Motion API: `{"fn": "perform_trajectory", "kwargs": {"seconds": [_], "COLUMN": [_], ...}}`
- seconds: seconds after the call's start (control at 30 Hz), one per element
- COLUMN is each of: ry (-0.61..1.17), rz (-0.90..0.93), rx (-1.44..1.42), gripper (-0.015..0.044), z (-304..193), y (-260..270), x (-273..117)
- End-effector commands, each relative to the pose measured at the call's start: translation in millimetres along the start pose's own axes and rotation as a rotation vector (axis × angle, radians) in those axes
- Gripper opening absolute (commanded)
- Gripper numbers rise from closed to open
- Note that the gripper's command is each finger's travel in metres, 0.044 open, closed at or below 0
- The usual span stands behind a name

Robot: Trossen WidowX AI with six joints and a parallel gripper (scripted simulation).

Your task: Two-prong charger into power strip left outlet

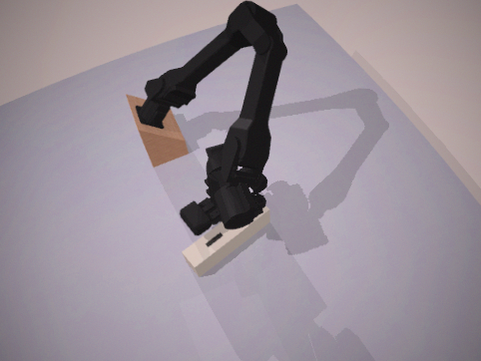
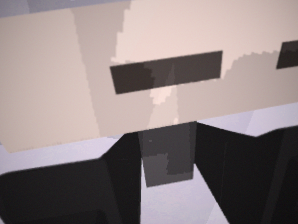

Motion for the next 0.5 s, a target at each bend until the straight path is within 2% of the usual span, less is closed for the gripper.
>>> {"fn": "perform_trajectory", "kwargs": {"seconds": [0.0, 0.47], "ry": [-0.032, -0.032], "rz": [-0.002, -0.002], "rx": [-0.023, -0.023], "gripper": [0.0, 0.0], "z": [5.2, 5.2], "y": [1.0, 0.9], "x": [-4.7, -3.0]}}
Point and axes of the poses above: the point midway between the two fingers, 35 mm back from their tips, its own x axis out along the fingers, its own y axis across the jaws, z = x × y, the point moved 8 cm from there along -x, back along the fingers, and after that the axes turned 5 degrees about -x, right-handed, at the moved point
